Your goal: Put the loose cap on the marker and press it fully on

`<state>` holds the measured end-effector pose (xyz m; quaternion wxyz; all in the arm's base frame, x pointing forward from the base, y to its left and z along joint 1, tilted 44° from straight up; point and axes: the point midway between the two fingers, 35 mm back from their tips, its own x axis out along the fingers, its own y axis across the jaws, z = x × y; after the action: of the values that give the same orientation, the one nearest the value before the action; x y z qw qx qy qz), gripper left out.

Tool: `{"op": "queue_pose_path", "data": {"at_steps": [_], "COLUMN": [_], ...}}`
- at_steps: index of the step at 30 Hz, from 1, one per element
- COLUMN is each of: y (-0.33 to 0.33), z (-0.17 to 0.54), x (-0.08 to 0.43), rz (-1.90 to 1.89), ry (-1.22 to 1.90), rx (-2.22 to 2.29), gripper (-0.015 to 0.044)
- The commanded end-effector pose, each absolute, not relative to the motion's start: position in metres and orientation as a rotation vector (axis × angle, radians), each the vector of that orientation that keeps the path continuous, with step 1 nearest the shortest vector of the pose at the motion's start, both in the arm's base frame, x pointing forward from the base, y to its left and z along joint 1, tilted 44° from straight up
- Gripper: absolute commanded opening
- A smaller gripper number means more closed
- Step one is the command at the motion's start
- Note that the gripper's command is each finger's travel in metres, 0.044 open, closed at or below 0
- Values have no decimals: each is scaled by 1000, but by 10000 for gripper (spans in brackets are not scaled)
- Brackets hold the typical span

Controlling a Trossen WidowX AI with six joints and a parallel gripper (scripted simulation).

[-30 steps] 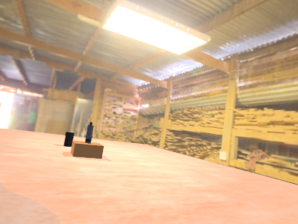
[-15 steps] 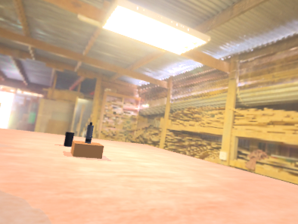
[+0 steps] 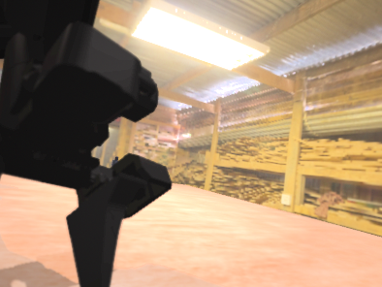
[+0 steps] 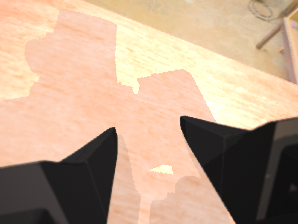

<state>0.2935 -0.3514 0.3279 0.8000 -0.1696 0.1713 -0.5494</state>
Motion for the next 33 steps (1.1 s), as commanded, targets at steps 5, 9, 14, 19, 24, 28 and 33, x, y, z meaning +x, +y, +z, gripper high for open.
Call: {"op": "queue_pose_path", "data": {"at_steps": [5,9,14,19,24,28,33], "y": [-292,-260,-205,-143,-67,-9,61], "z": [278,246,196,148,98,64,26], "x": [370,398,428,443,444,430,390], "rz": [-918,-800,-616,-428,-207,-35,194], "ry": [519,621,783,943,1110,1234,1394], "rx": [-440,-463,-514,-591,-721,-850,-1075], "gripper": [246,246,246,246,246,246,246]}}
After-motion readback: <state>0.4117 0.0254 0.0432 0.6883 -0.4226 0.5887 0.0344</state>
